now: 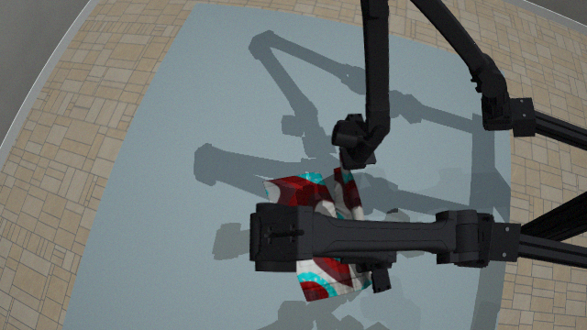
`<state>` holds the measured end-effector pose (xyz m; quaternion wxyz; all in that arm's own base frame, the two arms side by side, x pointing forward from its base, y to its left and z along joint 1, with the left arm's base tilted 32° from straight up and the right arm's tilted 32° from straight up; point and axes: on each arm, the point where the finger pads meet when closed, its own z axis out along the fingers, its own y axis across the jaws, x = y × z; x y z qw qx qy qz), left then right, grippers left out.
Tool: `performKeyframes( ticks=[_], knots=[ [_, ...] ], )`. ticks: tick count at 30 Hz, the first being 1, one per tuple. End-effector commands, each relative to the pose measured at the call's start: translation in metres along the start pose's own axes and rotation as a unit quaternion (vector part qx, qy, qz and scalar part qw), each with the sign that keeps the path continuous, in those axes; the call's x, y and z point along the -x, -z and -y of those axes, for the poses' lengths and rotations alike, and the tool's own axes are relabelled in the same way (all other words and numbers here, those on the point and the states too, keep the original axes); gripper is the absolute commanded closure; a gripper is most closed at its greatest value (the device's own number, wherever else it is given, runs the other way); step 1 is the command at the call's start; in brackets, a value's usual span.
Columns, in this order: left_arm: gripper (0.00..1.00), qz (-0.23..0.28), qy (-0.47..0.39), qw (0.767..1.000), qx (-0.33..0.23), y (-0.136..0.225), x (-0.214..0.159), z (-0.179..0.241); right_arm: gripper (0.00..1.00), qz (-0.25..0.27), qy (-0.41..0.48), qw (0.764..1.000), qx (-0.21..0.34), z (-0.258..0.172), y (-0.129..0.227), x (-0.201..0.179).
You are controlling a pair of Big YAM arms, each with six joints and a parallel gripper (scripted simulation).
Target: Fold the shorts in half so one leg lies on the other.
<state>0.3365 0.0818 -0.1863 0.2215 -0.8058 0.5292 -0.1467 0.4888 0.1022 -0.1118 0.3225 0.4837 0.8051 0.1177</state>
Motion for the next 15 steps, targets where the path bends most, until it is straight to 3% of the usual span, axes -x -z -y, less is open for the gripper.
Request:
performKeyframes(
  ticks=[1,4,5,15],
  knots=[
    [1.0,0.005,0.02,1.0,0.006,0.032,0.009,0.013,1.0,0.008,0.012,0.998,0.06,-0.044,0.029,0.002],
    [1.0,0.002,0.026,1.0,-0.007,0.034,0.007,0.036,1.0,0.011,0.01,0.997,0.082,-0.065,0.033,0.006],
    [1.0,0.001,0.022,1.0,-0.014,0.024,0.004,0.037,1.0,0.011,0.005,0.998,0.062,-0.05,0.023,0.01],
    [1.0,0.011,0.015,1.0,0.018,0.026,0.011,0.002,1.0,0.009,0.006,0.999,0.031,-0.02,0.014,0.007]
  ],
)
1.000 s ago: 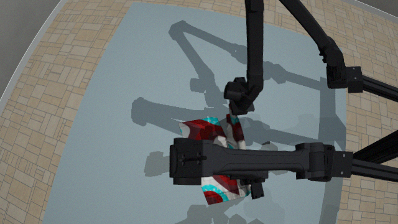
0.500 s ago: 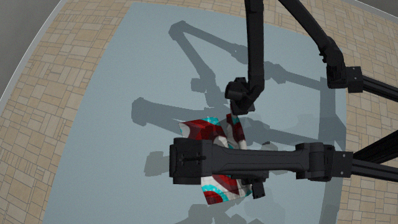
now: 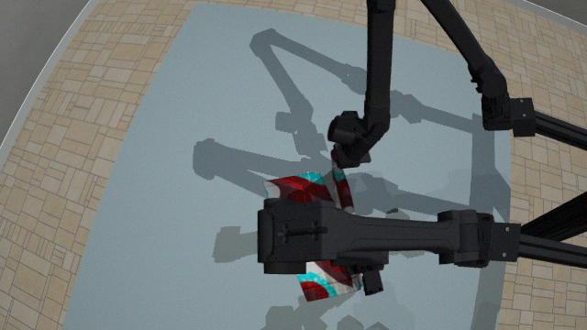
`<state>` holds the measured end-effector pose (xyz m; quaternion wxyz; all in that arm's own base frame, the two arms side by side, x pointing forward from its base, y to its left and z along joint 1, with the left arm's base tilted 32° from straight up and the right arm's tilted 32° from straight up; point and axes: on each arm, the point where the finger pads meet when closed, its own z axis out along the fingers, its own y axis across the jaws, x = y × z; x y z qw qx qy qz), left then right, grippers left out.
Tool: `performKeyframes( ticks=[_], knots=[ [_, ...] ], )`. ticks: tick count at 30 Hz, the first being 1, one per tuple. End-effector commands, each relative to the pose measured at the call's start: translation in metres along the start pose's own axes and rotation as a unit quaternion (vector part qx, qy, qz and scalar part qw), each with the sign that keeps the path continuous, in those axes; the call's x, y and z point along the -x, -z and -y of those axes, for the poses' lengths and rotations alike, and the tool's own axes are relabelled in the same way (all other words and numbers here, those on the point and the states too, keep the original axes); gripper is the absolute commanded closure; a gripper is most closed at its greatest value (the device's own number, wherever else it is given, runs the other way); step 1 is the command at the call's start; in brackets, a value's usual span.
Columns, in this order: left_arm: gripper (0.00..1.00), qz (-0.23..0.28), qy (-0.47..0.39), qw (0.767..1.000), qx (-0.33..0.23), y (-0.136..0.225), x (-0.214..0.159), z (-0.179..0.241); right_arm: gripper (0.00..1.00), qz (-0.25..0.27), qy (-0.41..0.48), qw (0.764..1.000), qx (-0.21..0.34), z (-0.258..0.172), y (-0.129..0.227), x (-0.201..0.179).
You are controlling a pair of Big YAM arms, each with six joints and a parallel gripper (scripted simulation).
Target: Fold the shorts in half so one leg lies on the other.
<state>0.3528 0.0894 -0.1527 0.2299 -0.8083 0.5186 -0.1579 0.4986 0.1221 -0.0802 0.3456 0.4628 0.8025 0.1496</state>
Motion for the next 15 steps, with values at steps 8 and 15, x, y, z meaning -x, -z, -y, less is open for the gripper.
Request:
performKeyframes(
  ticks=[8,15],
  knots=[
    [1.0,0.008,0.021,1.0,0.016,0.009,0.008,-0.011,1.0,0.01,0.016,0.999,0.042,-0.031,-0.002,0.005],
    [1.0,0.004,0.025,1.0,0.004,0.002,0.004,0.005,1.0,0.014,0.004,0.999,0.032,-0.024,-0.004,0.011]
  ],
)
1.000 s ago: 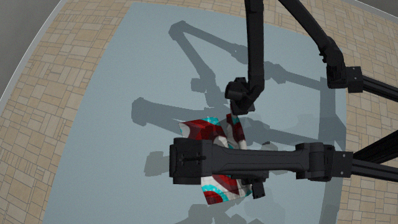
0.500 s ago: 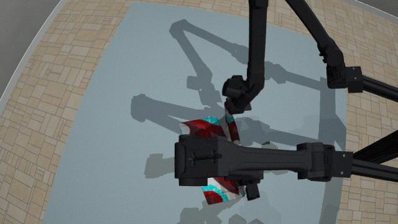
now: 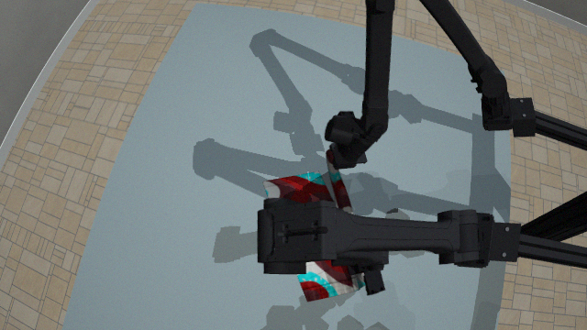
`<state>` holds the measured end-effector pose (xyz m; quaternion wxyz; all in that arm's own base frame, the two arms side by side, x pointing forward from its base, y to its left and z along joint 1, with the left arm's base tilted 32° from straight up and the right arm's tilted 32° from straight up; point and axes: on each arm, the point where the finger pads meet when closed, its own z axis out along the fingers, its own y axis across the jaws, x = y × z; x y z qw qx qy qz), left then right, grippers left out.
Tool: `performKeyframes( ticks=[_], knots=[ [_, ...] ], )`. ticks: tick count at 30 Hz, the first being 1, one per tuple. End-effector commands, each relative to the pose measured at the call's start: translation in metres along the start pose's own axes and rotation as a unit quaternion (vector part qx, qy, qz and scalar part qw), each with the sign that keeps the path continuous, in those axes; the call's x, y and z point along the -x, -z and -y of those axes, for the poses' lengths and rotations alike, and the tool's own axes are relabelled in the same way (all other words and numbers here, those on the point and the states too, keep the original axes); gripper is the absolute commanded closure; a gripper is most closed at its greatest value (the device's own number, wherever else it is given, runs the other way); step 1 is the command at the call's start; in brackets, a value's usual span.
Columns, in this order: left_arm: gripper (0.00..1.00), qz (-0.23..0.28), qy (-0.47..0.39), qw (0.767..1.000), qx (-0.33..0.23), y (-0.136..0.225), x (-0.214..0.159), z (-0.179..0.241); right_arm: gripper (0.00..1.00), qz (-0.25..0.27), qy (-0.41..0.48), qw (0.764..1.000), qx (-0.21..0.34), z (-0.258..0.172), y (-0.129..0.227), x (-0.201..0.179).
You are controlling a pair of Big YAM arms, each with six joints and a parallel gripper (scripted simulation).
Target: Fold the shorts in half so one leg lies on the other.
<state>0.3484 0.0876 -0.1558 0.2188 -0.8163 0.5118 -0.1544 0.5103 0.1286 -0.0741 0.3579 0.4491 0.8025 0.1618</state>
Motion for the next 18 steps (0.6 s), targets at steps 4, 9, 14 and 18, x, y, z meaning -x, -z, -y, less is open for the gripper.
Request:
performKeyframes(
  ticks=[4,9,14,18],
  knots=[
    [1.0,0.01,0.032,0.999,-0.002,-0.012,0.008,0.018,1.0,0.005,0.03,0.999,0.042,-0.033,-0.014,-0.007],
    [1.0,0.011,0.024,1.0,0.009,-0.004,0.01,0.002,1.0,0.013,0.007,0.999,0.028,-0.023,-0.013,0.009],
    [1.0,0.007,0.031,0.999,0.01,-0.021,0.008,0.018,1.0,0.007,0.027,0.999,0.019,-0.026,-0.041,0.004],
    [1.0,0.007,0.035,0.999,0.01,-0.027,0.008,0.024,1.0,0.007,0.029,0.999,0.02,-0.03,-0.05,0.004]
  ],
)
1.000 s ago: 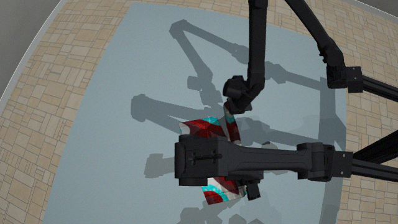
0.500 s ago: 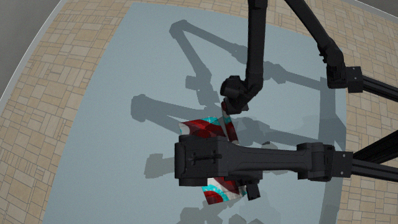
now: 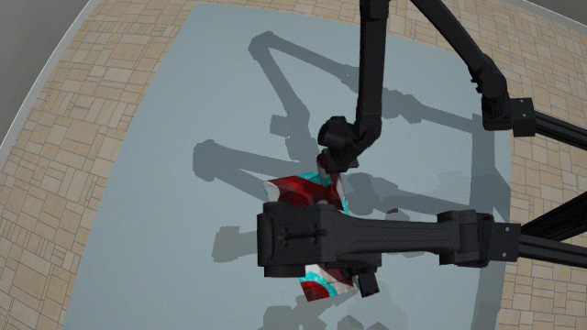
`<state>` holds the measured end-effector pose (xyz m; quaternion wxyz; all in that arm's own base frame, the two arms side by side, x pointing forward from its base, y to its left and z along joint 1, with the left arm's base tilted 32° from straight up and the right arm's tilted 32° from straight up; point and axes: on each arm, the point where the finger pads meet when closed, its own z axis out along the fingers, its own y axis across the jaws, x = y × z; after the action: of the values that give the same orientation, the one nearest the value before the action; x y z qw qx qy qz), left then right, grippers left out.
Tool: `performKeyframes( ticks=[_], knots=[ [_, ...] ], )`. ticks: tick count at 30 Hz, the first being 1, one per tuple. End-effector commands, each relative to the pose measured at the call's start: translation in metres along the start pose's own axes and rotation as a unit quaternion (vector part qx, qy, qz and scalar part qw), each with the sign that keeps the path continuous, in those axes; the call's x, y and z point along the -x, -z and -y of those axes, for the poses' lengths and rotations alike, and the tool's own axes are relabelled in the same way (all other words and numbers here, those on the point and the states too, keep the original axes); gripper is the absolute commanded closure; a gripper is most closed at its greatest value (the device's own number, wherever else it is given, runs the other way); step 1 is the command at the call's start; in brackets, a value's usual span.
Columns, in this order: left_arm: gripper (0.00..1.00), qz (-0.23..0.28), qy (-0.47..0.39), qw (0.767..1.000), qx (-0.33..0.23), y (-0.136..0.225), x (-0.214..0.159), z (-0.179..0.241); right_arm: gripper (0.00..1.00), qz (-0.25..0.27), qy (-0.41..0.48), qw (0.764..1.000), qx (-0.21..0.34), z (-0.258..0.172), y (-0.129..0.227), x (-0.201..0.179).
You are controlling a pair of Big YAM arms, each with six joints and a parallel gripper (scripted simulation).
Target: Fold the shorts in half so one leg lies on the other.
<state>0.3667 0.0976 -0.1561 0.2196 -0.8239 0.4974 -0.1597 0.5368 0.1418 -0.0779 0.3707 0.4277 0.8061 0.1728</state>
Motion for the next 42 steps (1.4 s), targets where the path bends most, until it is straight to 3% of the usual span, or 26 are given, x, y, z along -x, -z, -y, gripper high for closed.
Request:
performKeyframes(
  ticks=[1,4,9,10,13,16,18,21,23,28,29,33,34,40,42],
  knots=[
    [1.0,0.007,0.02,1.0,0.014,-0.019,0.006,0.01,1.0,0.005,0.015,1.0,-0.002,-0.009,-0.035,0.008],
    [1.0,0.007,0.024,1.0,0.013,-0.027,0.006,0.02,1.0,0.008,0.003,1.0,0.0,-0.011,-0.024,0.012],
    [1.0,0.009,0.016,1.0,0.009,-0.007,0.008,0.011,1.0,0.013,0.002,1.0,0.011,-0.018,-0.015,0.017],
    [1.0,0.008,0.025,1.0,0.017,-0.031,0.006,0.025,1.0,0.012,0.009,1.0,0.017,-0.024,-0.042,0.012],
    [1.0,0.007,0.033,0.999,0.012,-0.044,0.006,0.042,1.0,0.013,0.013,1.0,0.023,-0.032,-0.059,0.012],
    [1.0,0.008,0.028,1.0,0.01,-0.036,0.006,0.034,1.0,0.012,0.007,1.0,0.018,-0.026,-0.049,0.012],
    [1.0,0.008,0.037,0.999,0.018,-0.051,0.007,0.048,1.0,0.01,0.018,1.0,0.017,-0.032,-0.07,0.011],
    [1.0,0.011,0.031,0.999,0.014,-0.04,0.009,0.032,1.0,0.01,0.022,1.0,0.02,-0.039,-0.084,0.011],
    [1.0,0.014,0.03,0.999,0.027,-0.037,0.011,0.023,1.0,0.012,0.012,1.0,0.018,-0.036,-0.07,0.013],
    [1.0,0.006,0.037,0.999,0.013,-0.054,0.005,0.052,1.0,0.021,0.009,0.999,0.037,-0.052,-0.063,0.022],
    [1.0,0.007,0.038,0.999,0.013,-0.056,0.006,0.054,1.0,0.017,0.02,0.999,0.041,-0.049,-0.089,0.014],
    [1.0,0.009,0.037,0.999,0.007,-0.053,0.007,0.055,1.0,0.015,0.015,0.999,0.037,-0.046,-0.086,0.013],
    [1.0,0.007,0.041,0.999,0.004,-0.055,0.006,0.067,1.0,0.017,0.023,0.998,0.049,-0.053,-0.105,0.012],
    [1.0,0.009,0.046,0.999,0.012,-0.07,0.007,0.072,1.0,0.019,0.029,0.997,0.065,-0.066,-0.135,0.012],
    [1.0,0.01,0.046,0.999,0.012,-0.07,0.007,0.071,1.0,0.015,0.02,0.998,0.051,-0.06,-0.118,0.013]
  ],
)
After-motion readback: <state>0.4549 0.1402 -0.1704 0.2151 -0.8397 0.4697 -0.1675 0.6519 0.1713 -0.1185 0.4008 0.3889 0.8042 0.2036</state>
